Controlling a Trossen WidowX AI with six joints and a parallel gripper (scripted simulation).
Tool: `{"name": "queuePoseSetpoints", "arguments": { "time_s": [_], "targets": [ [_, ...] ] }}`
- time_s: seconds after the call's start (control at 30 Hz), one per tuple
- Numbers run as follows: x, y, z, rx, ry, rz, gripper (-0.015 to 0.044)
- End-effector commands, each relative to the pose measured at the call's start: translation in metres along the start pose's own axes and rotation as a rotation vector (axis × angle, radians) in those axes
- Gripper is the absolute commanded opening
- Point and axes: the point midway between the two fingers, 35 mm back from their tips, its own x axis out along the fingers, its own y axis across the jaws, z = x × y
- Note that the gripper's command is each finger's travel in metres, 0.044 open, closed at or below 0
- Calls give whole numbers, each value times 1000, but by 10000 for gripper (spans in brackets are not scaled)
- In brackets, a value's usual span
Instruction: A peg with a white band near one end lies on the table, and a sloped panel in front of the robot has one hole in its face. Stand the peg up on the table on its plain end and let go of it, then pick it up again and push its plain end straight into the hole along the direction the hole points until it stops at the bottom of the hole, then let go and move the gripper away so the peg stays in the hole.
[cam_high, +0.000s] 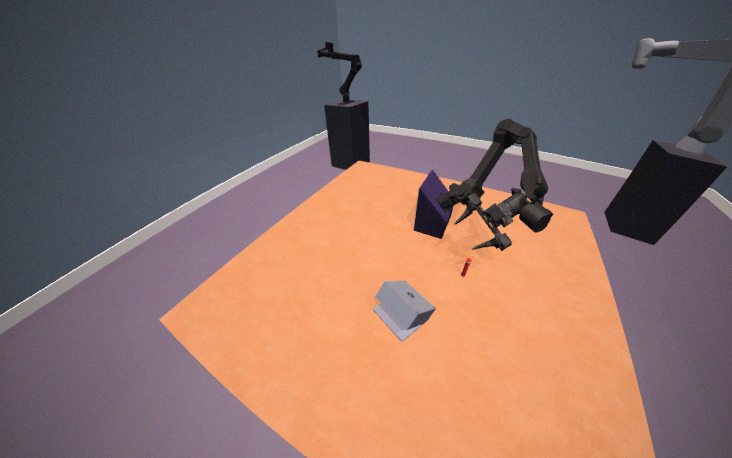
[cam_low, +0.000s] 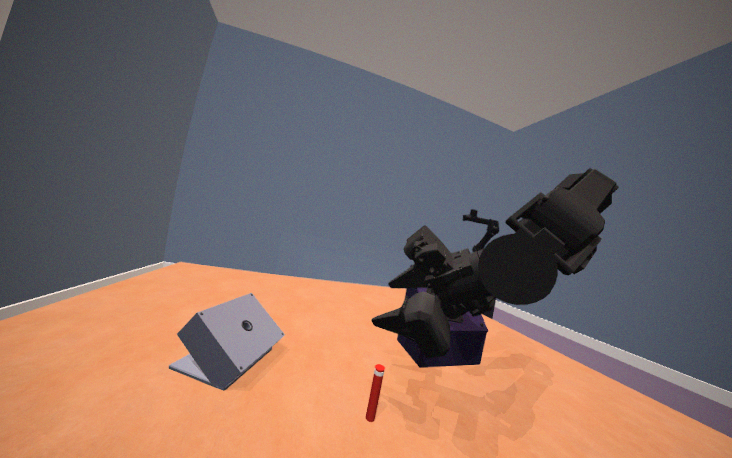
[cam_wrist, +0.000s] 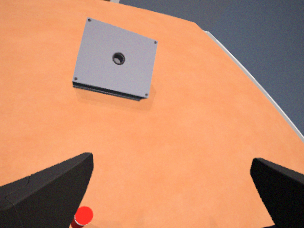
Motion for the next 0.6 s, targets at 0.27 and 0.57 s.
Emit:
{"name": "queuePoseSetpoints", "arguments": {
  "time_s": [0.27,0.57],
  "targets": [
    [16,1,-23,-99,392,-16,440],
    [19,8,-30,-87,643,75,440]
  ]
}}
